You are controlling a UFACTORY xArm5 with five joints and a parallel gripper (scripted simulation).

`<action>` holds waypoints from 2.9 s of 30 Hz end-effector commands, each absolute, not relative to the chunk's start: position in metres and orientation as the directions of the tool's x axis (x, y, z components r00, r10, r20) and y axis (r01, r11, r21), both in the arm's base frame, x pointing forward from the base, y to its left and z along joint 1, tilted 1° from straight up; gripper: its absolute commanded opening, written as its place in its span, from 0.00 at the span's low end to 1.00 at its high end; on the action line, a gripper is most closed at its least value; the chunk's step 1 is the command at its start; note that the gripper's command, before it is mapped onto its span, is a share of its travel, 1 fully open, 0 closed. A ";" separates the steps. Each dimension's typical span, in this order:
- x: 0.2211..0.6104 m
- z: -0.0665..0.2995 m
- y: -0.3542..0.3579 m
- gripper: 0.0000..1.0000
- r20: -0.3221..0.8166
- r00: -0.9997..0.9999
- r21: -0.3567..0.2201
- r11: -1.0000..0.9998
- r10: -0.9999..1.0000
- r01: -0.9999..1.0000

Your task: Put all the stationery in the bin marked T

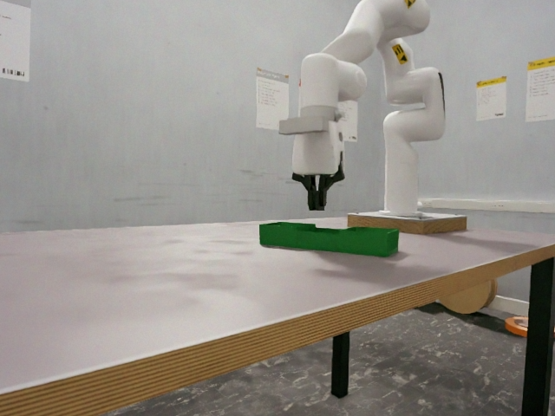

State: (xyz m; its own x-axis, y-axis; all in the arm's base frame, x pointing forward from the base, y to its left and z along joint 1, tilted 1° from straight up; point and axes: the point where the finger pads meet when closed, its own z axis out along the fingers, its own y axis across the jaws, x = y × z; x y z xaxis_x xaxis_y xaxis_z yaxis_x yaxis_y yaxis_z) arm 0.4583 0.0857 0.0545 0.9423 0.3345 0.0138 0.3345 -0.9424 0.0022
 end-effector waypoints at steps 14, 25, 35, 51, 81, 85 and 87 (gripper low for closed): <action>0.460 0.056 0.086 0.09 0.018 0.942 -0.002 -0.942 0.335 0.335; 0.460 0.056 0.086 0.09 0.018 0.942 -0.002 -0.942 0.335 0.335; 0.460 0.056 0.086 0.09 0.018 0.942 -0.002 -0.942 0.335 0.335; 0.445 0.056 0.129 0.09 0.018 0.942 -0.002 -0.942 0.335 0.335; 0.432 0.056 0.166 0.09 0.018 0.942 -0.002 -0.942 0.335 0.335; 0.432 0.056 0.166 0.09 0.018 0.942 -0.002 -0.942 0.335 0.335; 0.432 0.056 0.166 0.09 0.018 0.942 -0.002 -0.942 0.335 0.335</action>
